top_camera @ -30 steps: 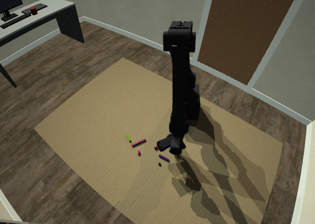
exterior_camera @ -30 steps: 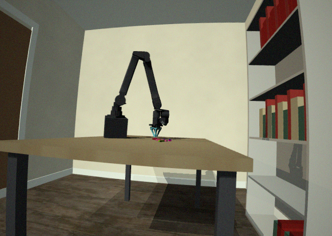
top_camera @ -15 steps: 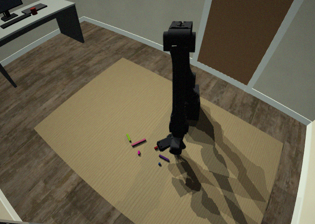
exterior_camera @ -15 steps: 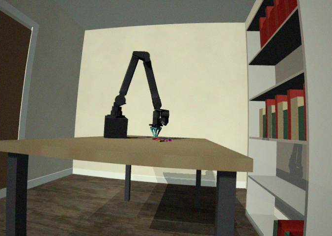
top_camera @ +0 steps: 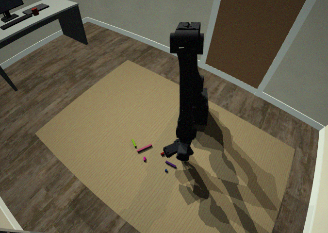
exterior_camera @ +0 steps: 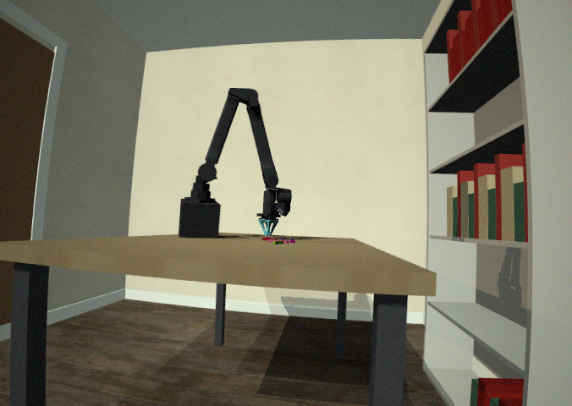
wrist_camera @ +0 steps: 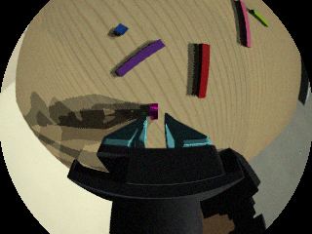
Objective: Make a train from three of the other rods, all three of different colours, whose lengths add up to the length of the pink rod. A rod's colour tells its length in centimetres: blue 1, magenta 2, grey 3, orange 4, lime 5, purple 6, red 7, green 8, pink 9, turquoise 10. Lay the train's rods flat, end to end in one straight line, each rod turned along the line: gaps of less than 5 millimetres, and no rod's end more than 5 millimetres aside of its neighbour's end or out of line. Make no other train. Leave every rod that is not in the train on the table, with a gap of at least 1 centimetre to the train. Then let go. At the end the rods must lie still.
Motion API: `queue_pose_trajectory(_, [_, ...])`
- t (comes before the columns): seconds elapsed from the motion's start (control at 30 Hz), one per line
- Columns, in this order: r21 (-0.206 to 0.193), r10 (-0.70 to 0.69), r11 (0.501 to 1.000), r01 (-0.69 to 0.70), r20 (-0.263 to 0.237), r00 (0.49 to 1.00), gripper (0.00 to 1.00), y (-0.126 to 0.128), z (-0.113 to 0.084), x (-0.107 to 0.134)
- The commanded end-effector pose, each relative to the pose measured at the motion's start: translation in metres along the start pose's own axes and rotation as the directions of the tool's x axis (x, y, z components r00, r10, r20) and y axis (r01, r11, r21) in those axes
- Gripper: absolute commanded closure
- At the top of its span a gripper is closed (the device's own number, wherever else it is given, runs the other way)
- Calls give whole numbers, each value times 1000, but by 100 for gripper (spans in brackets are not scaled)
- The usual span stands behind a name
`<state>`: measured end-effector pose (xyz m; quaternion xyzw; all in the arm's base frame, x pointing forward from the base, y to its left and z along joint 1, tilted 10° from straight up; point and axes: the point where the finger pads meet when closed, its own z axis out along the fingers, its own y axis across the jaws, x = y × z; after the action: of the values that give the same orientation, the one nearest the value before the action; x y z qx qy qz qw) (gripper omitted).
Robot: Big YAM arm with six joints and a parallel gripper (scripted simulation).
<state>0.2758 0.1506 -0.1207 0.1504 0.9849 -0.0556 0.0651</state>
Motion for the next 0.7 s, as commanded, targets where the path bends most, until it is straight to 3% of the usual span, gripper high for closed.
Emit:
queue_pose_trajectory(0.0, [-28, 1, 1000, 0, 25, 1000, 77, 10, -8, -3])
queue_pose_trajectory(0.67, [-24, 0, 1000, 1, 22, 1000, 77, 17, -6, -5])
